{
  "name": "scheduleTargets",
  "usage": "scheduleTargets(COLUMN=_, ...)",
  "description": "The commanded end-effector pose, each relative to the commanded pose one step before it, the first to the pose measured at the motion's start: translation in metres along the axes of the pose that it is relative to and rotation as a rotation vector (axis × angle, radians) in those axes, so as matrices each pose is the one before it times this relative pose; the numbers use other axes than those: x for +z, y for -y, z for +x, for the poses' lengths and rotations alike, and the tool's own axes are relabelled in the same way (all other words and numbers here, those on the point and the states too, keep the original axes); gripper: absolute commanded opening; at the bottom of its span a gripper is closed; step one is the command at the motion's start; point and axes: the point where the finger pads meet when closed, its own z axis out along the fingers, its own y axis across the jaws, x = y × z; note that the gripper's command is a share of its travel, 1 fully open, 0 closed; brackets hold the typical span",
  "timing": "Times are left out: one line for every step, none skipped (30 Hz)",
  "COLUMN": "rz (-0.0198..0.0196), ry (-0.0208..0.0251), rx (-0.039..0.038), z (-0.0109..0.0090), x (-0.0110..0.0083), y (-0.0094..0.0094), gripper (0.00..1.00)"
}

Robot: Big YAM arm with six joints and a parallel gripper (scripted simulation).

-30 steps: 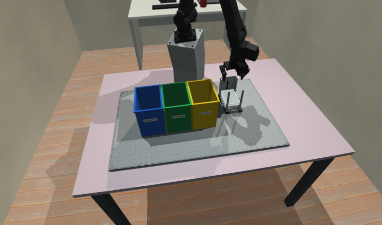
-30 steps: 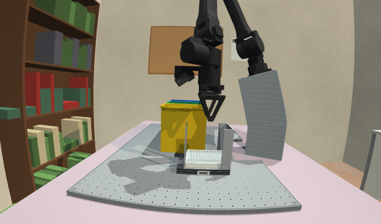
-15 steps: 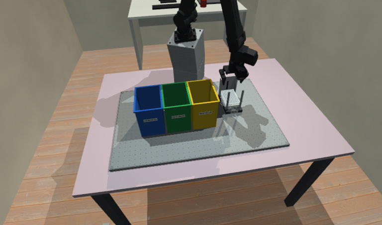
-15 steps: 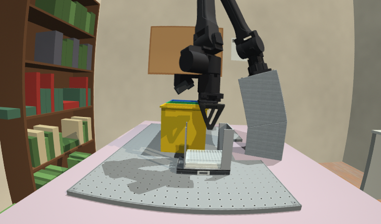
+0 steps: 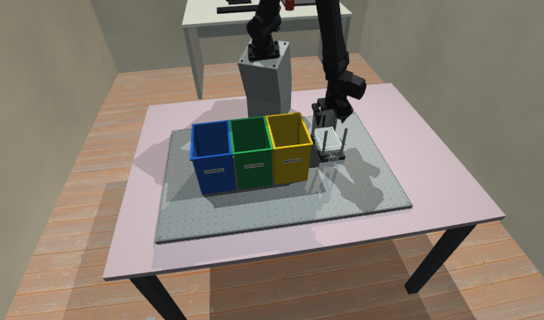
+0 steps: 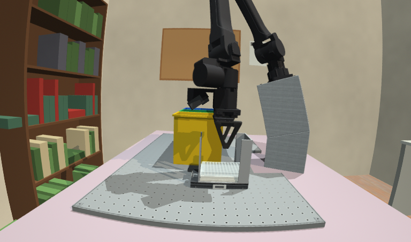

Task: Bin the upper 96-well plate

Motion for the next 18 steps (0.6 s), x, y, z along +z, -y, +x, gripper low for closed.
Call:
scheduleTargets(rz=-0.00671, ry=0.00585, rx=0.00217, z=-0.00637, x=0.0088, y=-0.0025, gripper=1.0)
scheduleTargets(rz=0.0, ry=0.0, rx=0.0, z=0.0, x=0.0, y=0.0, gripper=1.0)
scheduleTargets(rz=-0.00204, ry=0.00033, rx=-0.01305, z=0.00328, x=0.00068, y=-0.00294, gripper=1.0)
scheduleTargets(rz=0.00001, ry=0.00041, rx=0.00386, z=-0.00124, x=0.00195, y=0.00055, gripper=1.0)
scheduleTargets(rz=0.00177, ry=-0.00082, rx=0.00567, z=-0.00094, x=0.00219, y=0.00185, gripper=1.0)
scheduleTargets(rz=0.00118, ry=-0.00049, rx=0.00327, z=-0.00049, x=0.00198, y=0.00115, gripper=1.0)
scheduleTargets(rz=0.00008, ry=-0.00026, rx=-0.00007, z=0.00016, x=0.0017, y=0.00011, gripper=1.0)
scheduleTargets(rz=0.00007, ry=-0.00026, rx=-0.00006, z=0.00016, x=0.0017, y=0.00011, gripper=1.0)
scheduleTargets(rz=0.00011, ry=-0.00023, rx=-0.00006, z=0.00016, x=0.0017, y=0.00012, gripper=1.0)
scheduleTargets(rz=0.00015, ry=-0.0002, rx=-0.00006, z=0.00015, x=0.0017, y=0.00013, gripper=1.0)
scheduleTargets(rz=-0.00038, ry=0.00011, rx=-0.00224, z=0.00055, x=0.00151, y=-0.00052, gripper=1.0)
scheduleTargets(rz=-0.0004, ry=0.00006, rx=-0.00214, z=0.00054, x=0.00152, y=-0.0005, gripper=1.0)
scheduleTargets(rz=0.00011, ry=-0.0002, rx=-0.00011, z=0.00016, x=0.00169, y=0.0001, gripper=1.0)
scheduleTargets(rz=0.00076, ry=-0.00044, rx=0.00218, z=-0.00027, x=0.00188, y=0.0008, gripper=1.0)
scheduleTargets(rz=0.00079, ry=-0.00036, rx=0.002, z=-0.00025, x=0.00187, y=0.00076, gripper=1.0)
scheduleTargets(rz=0.00023, ry=-0.00012, rx=-0.00006, z=0.00013, x=0.00169, y=0.00013, gripper=1.0)
scheduleTargets(rz=0.00013, ry=-0.0002, rx=-0.00006, z=0.00015, x=0.00169, y=0.00012, gripper=1.0)
scheduleTargets(rz=0.0, ry=0.0, rx=0.0, z=0.0, x=0.0, y=0.0, gripper=1.0)
